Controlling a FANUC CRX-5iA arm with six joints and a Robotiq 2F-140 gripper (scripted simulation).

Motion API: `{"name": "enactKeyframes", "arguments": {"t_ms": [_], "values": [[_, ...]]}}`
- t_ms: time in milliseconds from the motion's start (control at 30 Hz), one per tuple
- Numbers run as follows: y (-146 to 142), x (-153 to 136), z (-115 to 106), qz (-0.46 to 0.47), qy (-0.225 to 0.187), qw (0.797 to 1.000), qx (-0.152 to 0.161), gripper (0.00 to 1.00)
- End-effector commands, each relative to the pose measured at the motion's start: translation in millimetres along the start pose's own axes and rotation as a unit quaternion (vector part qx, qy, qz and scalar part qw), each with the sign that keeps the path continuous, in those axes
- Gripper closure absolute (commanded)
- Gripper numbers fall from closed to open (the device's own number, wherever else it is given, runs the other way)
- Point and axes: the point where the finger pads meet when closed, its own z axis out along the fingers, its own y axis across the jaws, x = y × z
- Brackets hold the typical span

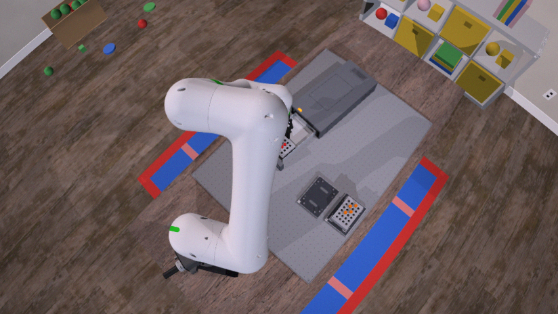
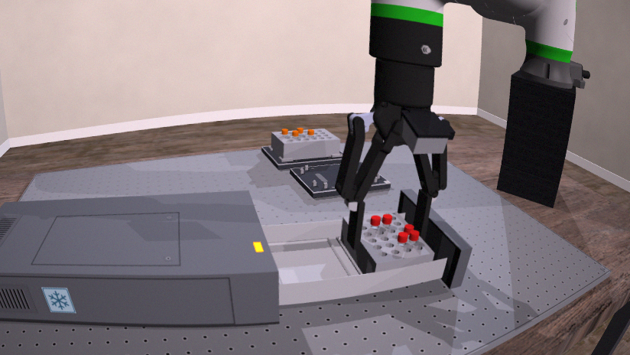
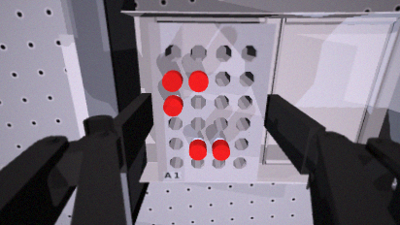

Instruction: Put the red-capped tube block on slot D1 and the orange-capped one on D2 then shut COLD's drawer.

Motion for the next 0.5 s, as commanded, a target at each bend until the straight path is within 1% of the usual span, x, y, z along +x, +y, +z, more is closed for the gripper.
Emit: {"name": "enactKeyframes", "arguments": {"t_ms": [0,333,400,467], "values": [[0.6,0.2,2.7,0.000,0.000,1.000,-0.001,0.34],[0.6,0.2,3.3,0.000,0.000,1.000,-0.001,0.34],[0.6,0.2,3.3,0.000,0.000,1.000,-0.001,0.37],[0.6,0.2,3.3,0.000,0.000,1.000,-0.001,0.37]]}}
